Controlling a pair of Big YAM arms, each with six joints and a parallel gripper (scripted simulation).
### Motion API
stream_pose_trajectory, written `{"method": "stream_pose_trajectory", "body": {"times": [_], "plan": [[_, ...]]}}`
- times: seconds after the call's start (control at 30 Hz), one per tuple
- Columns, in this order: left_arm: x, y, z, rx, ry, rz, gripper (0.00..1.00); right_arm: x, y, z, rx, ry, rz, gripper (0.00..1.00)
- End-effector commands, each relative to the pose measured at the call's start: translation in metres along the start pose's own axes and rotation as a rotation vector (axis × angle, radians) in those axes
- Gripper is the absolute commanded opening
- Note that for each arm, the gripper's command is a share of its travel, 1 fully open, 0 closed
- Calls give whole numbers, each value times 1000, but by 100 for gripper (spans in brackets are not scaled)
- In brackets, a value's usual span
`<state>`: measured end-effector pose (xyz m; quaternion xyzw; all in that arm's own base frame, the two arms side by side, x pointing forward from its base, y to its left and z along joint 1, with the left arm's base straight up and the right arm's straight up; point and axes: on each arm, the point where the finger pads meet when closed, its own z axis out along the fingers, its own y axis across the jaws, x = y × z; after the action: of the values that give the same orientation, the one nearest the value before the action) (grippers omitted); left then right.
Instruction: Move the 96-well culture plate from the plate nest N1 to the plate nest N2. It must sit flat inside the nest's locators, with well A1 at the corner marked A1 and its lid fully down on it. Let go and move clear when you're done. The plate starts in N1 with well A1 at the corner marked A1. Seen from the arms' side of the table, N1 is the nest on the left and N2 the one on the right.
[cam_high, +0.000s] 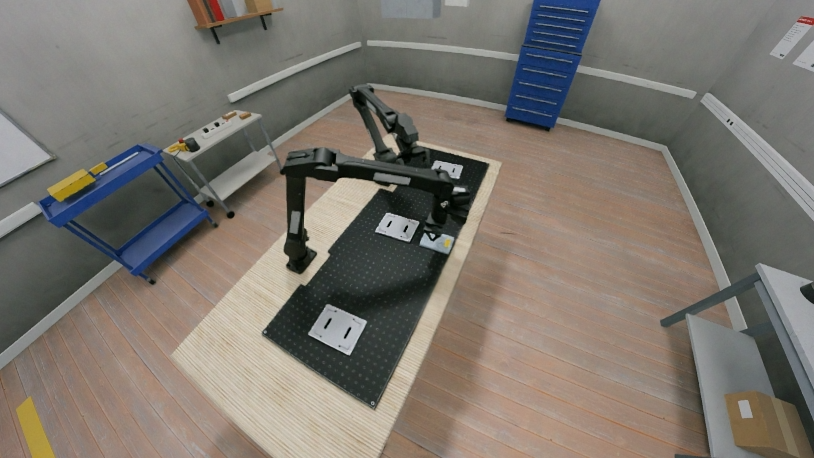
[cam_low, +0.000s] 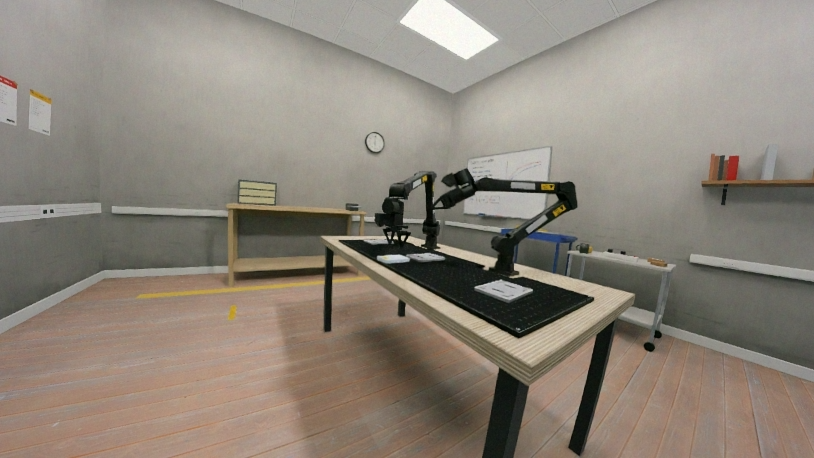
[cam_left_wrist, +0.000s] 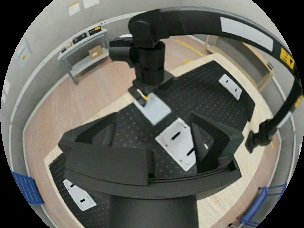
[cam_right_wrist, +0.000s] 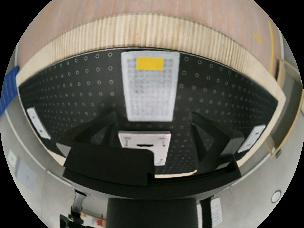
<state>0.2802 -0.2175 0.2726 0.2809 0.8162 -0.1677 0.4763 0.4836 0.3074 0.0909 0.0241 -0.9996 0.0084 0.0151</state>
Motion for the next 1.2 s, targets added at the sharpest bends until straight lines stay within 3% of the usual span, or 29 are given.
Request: {"method": "stream_pose_trajectory", "body": {"times": [0.0, 1.17], "plan": [[0, 0, 4, -9, -16, -39, 100, -31, 10, -14, -34, -60, 19, 100], [43, 12, 27, -49, -17, -69, 100, -20, 4, 43, -16, -29, 17, 100]]}}
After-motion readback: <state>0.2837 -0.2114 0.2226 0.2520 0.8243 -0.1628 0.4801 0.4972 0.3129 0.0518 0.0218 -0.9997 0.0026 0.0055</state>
